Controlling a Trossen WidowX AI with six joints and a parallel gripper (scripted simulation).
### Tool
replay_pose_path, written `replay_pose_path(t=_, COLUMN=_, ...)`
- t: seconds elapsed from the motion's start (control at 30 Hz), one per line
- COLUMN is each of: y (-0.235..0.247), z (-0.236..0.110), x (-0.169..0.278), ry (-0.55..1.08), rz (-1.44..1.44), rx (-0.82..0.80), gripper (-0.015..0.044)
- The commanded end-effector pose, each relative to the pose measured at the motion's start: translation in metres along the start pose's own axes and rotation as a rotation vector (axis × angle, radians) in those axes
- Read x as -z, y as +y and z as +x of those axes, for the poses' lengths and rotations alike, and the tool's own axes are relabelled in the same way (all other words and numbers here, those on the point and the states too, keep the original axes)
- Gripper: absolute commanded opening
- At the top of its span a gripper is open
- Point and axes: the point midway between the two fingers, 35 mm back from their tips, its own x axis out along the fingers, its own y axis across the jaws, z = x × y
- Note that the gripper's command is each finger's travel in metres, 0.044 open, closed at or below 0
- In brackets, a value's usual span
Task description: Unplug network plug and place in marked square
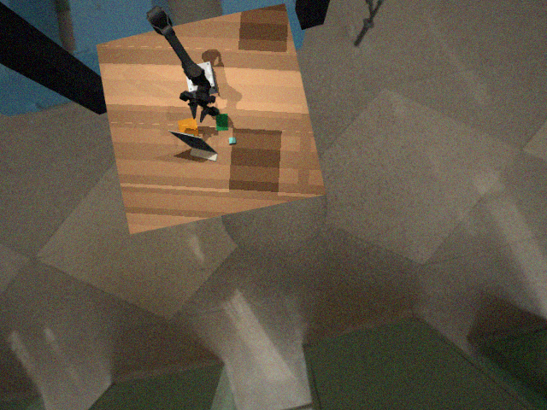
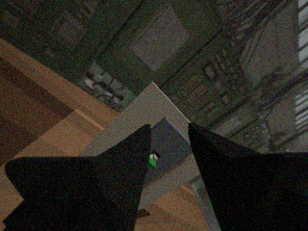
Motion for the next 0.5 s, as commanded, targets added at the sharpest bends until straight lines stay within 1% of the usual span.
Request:
replay_pose_path(t=0.0, y=0.013, z=-0.008, x=0.015, ry=0.060, rz=-0.137, rx=0.027, gripper=0.0156)
replay_pose_path(t=0.47, y=0.036, z=-0.050, x=0.062, ry=0.285, rz=-0.616, rx=0.091, gripper=0.0156)
